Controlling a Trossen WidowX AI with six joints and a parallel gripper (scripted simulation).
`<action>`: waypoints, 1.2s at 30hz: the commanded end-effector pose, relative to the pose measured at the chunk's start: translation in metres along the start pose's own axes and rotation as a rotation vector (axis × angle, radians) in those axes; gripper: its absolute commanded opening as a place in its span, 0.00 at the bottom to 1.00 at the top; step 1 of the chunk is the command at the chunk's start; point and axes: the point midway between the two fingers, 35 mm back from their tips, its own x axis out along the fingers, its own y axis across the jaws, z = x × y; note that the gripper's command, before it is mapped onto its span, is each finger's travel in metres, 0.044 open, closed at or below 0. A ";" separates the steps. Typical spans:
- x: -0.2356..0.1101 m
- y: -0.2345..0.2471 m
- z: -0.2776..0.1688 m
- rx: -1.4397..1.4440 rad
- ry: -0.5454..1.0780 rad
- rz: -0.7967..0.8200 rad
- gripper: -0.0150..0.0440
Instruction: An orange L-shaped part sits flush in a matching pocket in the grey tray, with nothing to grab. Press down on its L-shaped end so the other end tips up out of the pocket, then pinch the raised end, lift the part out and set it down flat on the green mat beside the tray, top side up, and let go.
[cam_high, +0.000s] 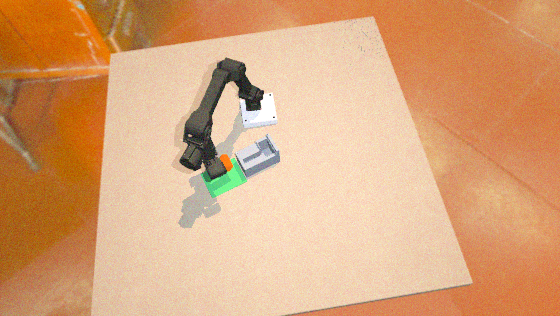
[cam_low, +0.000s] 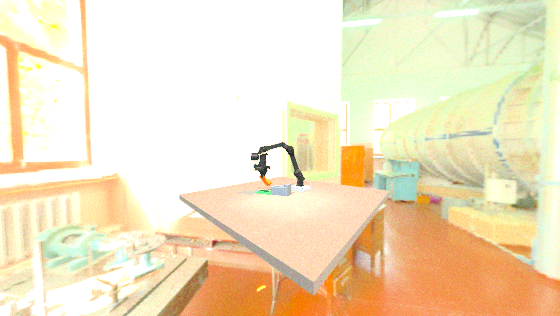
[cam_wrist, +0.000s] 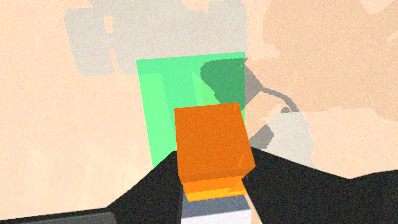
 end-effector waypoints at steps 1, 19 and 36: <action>0.008 -0.001 0.000 -0.002 0.001 -0.006 0.25; 0.037 -0.001 0.000 -0.002 0.001 -0.006 0.25; 0.055 -0.002 -0.001 -0.002 0.001 -0.006 0.25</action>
